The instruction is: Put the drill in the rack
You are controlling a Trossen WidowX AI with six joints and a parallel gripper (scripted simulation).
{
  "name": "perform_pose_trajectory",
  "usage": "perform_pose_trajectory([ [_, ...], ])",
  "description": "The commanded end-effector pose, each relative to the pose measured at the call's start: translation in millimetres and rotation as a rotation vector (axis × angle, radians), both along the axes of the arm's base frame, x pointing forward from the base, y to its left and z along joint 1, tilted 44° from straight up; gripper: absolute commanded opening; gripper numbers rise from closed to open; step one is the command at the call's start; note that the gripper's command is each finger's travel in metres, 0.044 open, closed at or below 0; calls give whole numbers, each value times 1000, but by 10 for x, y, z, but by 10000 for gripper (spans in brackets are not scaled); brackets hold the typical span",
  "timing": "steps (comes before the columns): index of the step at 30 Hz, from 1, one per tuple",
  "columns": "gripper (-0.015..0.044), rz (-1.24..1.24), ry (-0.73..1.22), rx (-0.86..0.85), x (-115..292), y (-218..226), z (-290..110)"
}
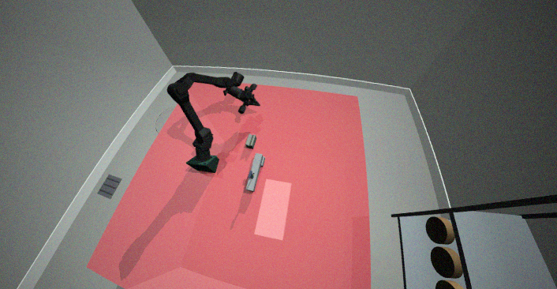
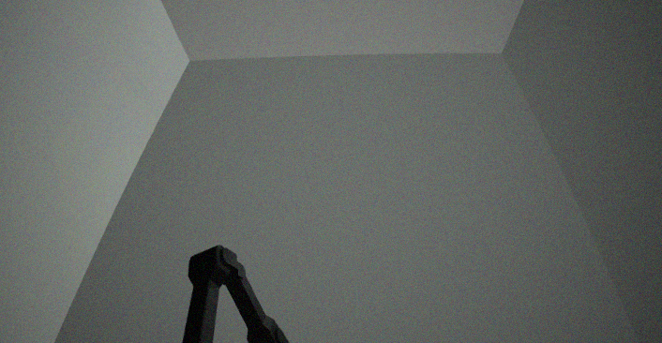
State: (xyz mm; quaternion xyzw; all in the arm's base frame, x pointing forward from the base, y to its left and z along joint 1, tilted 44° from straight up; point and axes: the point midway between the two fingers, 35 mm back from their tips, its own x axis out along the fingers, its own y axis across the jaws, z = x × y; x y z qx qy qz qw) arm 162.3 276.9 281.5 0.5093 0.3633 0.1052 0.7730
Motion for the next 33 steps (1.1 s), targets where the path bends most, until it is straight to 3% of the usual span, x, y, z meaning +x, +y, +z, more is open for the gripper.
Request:
perform_pose_trajectory([
  [1,0,-144,175,-77,480,-181,-409],
  [9,0,-442,527,-119,1143,-836,-1090],
  [19,0,-782,899,-18,1471,-1615,-1651],
  [26,0,-1159,1367,227,1487,-2358,-2146],
  [33,0,-1518,1831,633,1352,-3030,-2458],
])
